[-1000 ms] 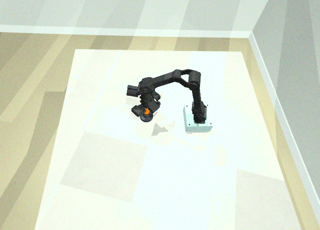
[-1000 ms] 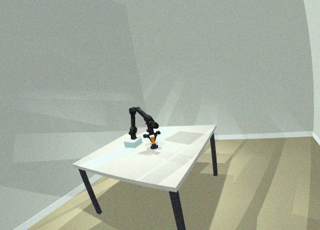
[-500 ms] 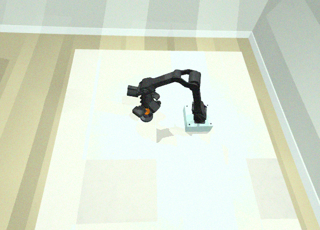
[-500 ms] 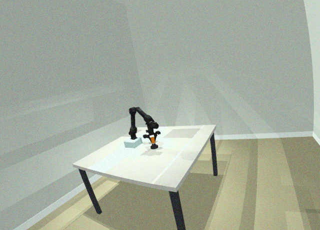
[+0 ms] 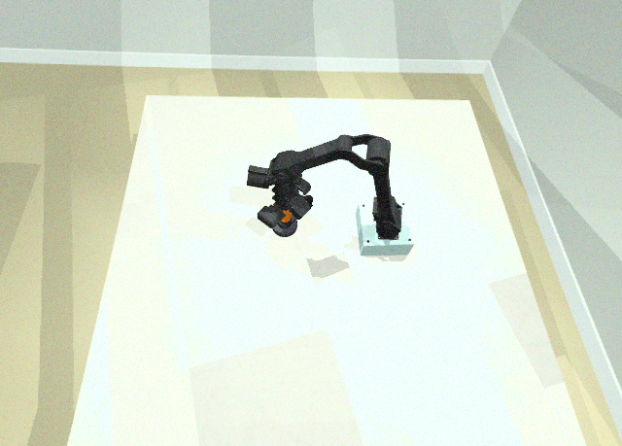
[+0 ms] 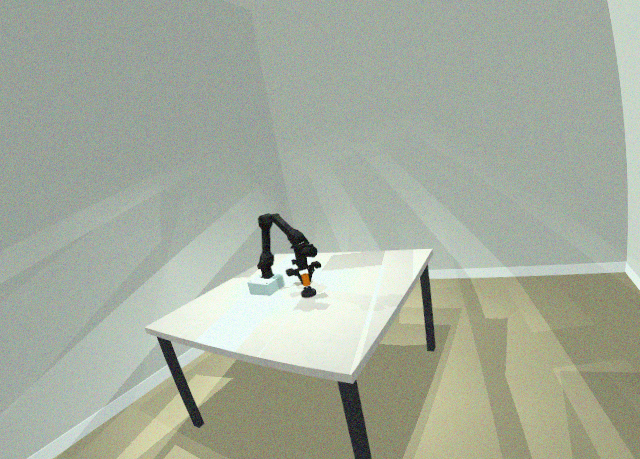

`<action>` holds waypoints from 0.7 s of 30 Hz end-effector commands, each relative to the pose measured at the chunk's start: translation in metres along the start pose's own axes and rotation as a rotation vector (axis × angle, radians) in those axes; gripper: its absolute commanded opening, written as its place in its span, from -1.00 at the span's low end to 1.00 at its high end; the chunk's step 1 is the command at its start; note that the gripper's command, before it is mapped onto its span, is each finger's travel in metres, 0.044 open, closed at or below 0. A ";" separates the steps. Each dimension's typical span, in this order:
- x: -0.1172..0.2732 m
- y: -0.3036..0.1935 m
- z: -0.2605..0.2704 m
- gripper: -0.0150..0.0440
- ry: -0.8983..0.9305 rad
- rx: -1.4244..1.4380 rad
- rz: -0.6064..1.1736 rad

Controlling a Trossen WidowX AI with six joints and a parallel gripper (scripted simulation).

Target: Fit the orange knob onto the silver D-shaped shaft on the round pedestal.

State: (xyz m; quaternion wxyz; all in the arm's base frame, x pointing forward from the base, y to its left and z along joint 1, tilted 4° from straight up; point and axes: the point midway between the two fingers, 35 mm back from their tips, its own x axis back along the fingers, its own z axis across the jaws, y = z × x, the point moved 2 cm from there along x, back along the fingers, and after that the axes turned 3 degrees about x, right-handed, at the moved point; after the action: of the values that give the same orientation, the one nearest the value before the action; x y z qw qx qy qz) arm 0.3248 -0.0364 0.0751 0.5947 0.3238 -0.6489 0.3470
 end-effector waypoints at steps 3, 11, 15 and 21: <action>0.003 -0.002 -0.001 -0.49 -0.005 0.004 0.007; 0.006 -0.003 -0.002 -0.49 -0.005 0.129 0.007; 0.006 -0.003 -0.002 -0.49 -0.005 0.214 0.007; 0.003 -0.002 -0.002 -0.49 -0.005 0.214 0.007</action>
State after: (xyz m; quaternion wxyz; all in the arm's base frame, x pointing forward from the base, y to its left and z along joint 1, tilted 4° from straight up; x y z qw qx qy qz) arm 0.3275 -0.0364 0.0794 0.5569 0.3813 -0.6118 0.4127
